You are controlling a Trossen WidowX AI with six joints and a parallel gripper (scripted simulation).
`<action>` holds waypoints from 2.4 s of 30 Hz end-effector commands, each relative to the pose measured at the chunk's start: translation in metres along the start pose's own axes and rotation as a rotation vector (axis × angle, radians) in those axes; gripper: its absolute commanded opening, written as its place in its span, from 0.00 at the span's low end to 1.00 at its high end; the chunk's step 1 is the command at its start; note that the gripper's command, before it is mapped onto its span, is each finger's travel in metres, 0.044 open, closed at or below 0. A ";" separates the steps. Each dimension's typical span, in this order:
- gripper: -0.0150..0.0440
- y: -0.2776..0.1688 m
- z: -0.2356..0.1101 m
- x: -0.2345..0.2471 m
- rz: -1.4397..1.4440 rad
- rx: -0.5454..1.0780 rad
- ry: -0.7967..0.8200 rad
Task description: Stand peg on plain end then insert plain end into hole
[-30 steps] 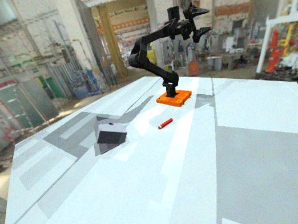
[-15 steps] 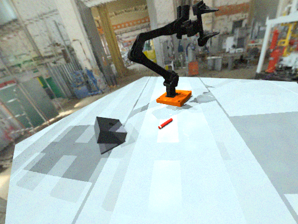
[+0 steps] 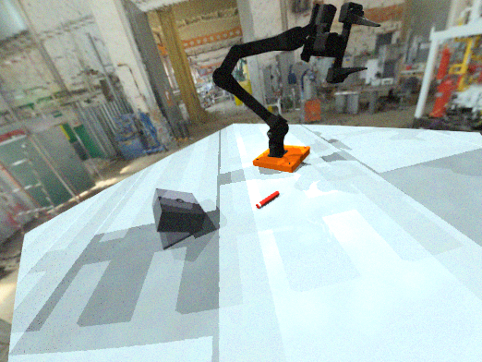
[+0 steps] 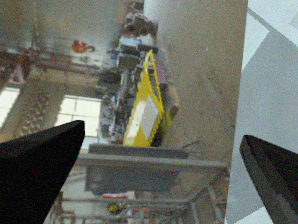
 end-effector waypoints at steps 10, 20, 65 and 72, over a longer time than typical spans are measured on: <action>1.00 0.037 0.066 -0.008 -0.299 -0.215 -0.213; 1.00 0.092 0.110 -0.020 -0.453 -0.344 -0.475; 1.00 0.373 0.076 -0.106 -0.042 -0.182 -1.354; 1.00 0.376 0.079 -0.117 -0.042 -0.182 -1.354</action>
Point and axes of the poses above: the point midway between the two fingers, 35 mm back from their tips, its own z axis out along the fingers, its own x axis across the jaws, y = z × x, the point moved 7 cm from there along -z, back along the fingers, and after that the axes turned 13 degrees about z, right-handed, at the moved point
